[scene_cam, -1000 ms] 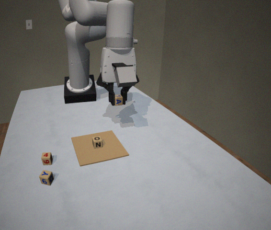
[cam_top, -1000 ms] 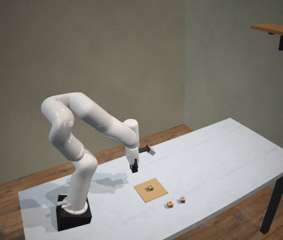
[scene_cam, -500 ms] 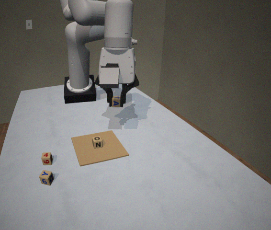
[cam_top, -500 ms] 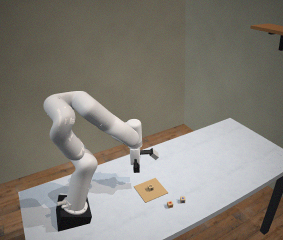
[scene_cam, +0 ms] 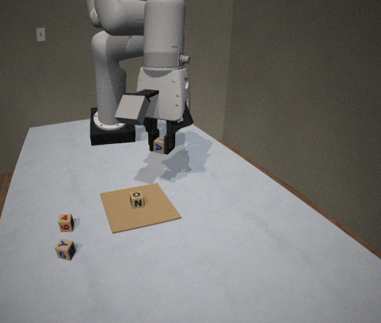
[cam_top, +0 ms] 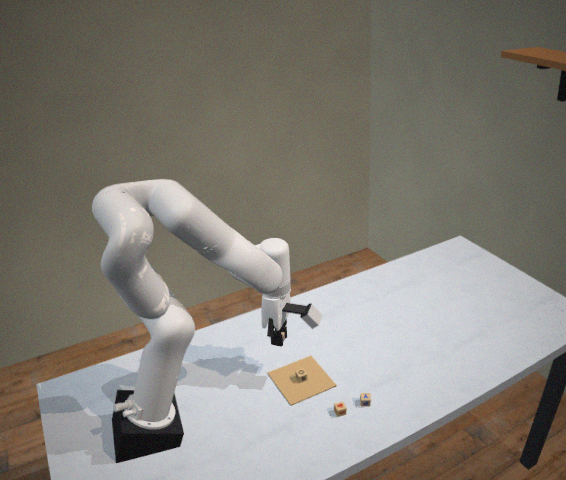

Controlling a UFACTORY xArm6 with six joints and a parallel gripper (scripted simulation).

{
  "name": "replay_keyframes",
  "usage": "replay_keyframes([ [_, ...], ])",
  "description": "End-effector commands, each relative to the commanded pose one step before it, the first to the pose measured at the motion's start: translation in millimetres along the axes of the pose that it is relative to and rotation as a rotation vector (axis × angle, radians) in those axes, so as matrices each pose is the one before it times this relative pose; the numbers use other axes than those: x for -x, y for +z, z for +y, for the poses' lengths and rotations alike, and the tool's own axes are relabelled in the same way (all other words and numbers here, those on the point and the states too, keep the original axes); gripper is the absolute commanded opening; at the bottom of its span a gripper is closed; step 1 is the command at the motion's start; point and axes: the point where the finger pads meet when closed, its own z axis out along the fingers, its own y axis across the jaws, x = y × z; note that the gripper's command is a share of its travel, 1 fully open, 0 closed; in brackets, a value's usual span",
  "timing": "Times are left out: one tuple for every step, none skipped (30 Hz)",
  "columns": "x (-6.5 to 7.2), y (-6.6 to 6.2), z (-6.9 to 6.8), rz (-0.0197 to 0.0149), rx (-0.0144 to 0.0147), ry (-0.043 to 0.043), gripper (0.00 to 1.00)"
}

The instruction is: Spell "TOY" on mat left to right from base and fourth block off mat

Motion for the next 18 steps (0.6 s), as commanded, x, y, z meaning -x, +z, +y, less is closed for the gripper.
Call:
replay_keyframes([
  [-7.01, -1.08, -1.96, 0.00987, 0.00238, 0.13896, 0.21],
  [-1.11, -0.02, -0.28, 0.00009, -0.00007, 0.02426, 0.21],
  [-1.06, -0.02, -0.29, 0.00008, -0.00007, 0.02324, 0.21],
  [0.0, 0.0, 0.0, 0.0, 0.0, 0.0, 0.21],
  [0.0, 0.0, 0.0, 0.0, 0.0, 0.0, 0.21],
  [-3.24, -0.04, -0.95, 0.00027, -0.00025, 0.07109, 0.21],
  [-0.79, -0.01, -0.29, 0.00007, -0.00007, 0.01763, 0.21],
  [-0.81, -0.01, -0.31, 0.00007, -0.00007, 0.01818, 0.21],
  [-1.01, -0.01, -0.41, 0.00009, -0.0001, 0.02278, 0.21],
  [-1.04, -0.01, -0.44, 0.0001, -0.0001, 0.0236, 0.21],
  [-1.07, -0.01, -0.48, 0.0001, -0.00011, 0.02441, 0.21],
  [-1.06, 0.0, -0.5, 0.0001, -0.00012, 0.0244, 0.21],
  [-1.03, 0.0, -0.52, 0.0001, -0.00012, 0.02395, 0.21],
  [-1.01, 0.0, -0.53, 0.0001, -0.00013, 0.02363, 0.21],
  [-1.03, 0.0, -0.57, 0.0001, -0.00013, 0.02429, 0.21],
  [-1.01, 0.0, -0.58, 0.0001, -0.00014, 0.02409, 0.21],
  [-0.98, 0.0, -0.59, 0.0001, -0.00014, 0.0235, 0.21],
  [-1.01, 0.0, -0.64, 0.00011, -0.00015, 0.02462, 0.21],
])
